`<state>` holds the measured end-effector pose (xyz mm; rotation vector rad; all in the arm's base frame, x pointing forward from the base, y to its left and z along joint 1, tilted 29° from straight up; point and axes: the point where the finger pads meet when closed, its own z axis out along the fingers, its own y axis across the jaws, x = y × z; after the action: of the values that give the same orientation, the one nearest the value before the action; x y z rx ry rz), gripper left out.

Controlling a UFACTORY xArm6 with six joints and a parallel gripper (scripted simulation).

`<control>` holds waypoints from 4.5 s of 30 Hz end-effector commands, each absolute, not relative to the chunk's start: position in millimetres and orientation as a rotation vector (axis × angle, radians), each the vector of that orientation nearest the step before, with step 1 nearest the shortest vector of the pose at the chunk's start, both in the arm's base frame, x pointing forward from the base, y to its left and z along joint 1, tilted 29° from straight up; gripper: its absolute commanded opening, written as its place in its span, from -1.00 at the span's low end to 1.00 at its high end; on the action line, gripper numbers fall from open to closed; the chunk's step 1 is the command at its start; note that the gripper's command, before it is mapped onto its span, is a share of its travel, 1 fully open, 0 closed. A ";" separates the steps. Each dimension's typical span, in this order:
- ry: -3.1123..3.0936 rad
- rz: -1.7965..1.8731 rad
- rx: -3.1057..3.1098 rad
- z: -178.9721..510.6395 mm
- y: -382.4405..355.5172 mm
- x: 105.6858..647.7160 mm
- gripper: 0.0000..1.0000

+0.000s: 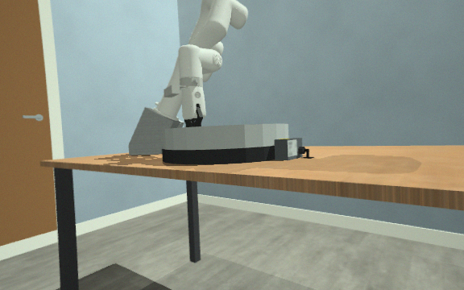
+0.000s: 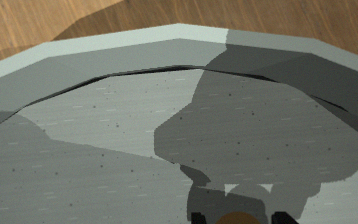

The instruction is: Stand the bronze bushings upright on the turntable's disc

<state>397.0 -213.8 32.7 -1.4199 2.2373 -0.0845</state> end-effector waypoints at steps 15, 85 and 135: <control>2.237 -0.088 -1.419 89.6 -227.5 370.0 -0.16; 2.364 -0.022 -1.194 123.4 -32.2 336.9 -0.18; 2.465 0.042 -0.970 154.1 156.0 306.5 -0.18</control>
<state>306.8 145.5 152.1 -0.9972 2.4468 0.0821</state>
